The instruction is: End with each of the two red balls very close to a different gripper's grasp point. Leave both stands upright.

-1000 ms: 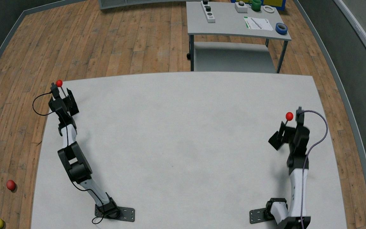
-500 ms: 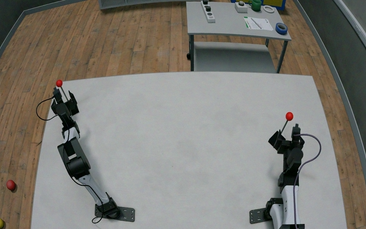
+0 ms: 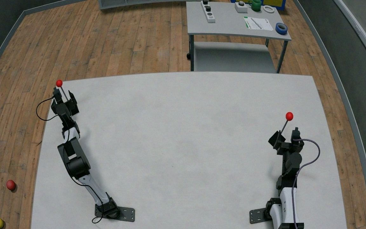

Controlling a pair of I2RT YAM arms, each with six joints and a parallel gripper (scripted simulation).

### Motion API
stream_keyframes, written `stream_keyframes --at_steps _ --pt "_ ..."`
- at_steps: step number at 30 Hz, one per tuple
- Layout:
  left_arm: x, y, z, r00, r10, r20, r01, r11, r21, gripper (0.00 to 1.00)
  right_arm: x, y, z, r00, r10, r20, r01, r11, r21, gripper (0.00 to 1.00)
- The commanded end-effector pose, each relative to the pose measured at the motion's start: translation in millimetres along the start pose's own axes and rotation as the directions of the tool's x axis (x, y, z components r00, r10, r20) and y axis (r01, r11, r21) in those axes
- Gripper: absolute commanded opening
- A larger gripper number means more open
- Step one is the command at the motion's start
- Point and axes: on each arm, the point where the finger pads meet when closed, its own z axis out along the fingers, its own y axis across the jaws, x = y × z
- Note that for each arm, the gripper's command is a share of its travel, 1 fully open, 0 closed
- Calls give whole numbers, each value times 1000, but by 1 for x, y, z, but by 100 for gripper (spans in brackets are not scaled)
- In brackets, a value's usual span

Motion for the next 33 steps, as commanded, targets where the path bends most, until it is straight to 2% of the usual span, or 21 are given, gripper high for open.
stream_keyframes --at_steps 1,5,7,9,15,25,33 --pt "-46 -9 -4 996 -7 85 6 1000 12 100 -15 -1 0 999 -12 49 12 1000 0 100" --pt "-20 -9 12 999 -6 32 6 1000 7 100 -15 -1 0 999 -12 49 12 1000 0 100" --pt "-20 -9 18 999 -6 32 6 1000 7 100 -15 -1 0 999 -12 49 12 1000 0 100" --pt "-19 -8 26 1000 -6 31 6 1000 7 100 -28 -1 1 998 -12 64 12 1000 -2 100" --pt "-20 -8 41 999 -6 31 6 1000 7 100 -33 -2 8 997 -12 77 12 1000 0 100" --pt "-21 -9 75 999 -6 32 6 1000 8 100 -35 -2 44 997 -12 77 12 1000 1 100" --pt "-30 -9 80 999 -6 45 6 1000 8 100 -34 -2 67 997 -12 73 12 1000 2 100"
